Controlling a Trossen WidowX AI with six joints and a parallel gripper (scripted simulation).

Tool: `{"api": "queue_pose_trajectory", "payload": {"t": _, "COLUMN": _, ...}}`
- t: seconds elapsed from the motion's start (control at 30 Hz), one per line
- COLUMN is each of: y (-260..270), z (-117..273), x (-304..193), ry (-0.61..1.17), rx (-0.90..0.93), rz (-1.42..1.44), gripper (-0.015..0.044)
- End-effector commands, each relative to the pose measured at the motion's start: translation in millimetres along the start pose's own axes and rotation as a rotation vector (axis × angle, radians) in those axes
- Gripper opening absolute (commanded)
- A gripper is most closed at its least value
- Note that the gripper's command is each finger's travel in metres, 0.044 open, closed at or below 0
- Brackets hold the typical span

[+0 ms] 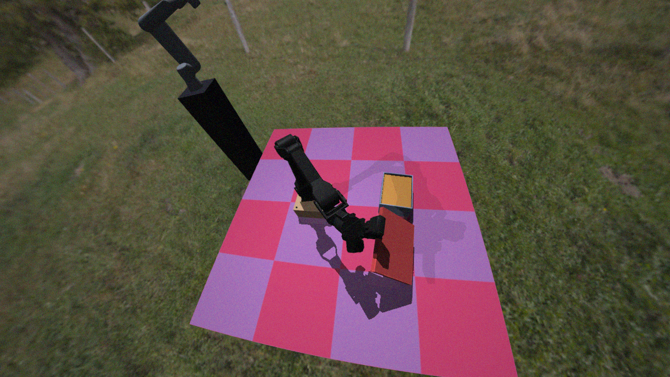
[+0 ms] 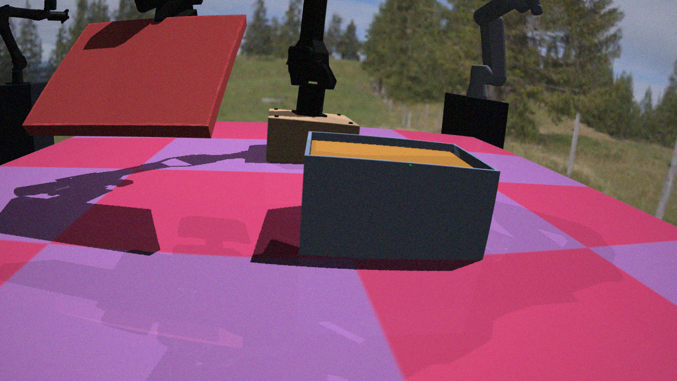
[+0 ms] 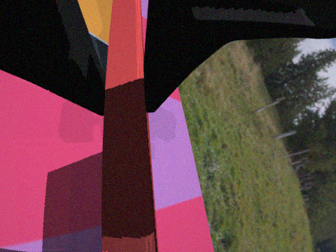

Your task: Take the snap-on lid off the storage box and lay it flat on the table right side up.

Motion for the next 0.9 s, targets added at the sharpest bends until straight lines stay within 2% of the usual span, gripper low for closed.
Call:
{"api": "queue_pose_trajectory", "payload": {"t": 0.0, "y": 4, "z": 3, "x": 9, "ry": 0.001, "rx": 0.013, "rz": 0.011, "gripper": 0.0}}
{"api": "queue_pose_trajectory", "payload": {"t": 0.87, "y": 1, "z": 6, "x": 51, "ry": -0.001, "rx": 0.013, "rz": 0.014, "gripper": 0.0}}
Point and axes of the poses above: the point midway between the two fingers, 35 mm back from their tips, its own z axis back along the fingers, its own y axis across the jaws, x = y × z, the point moved 3 cm from there along z, back along the fingers, and after that the axes turned 1 degree about -z, right-handed, at the moved point
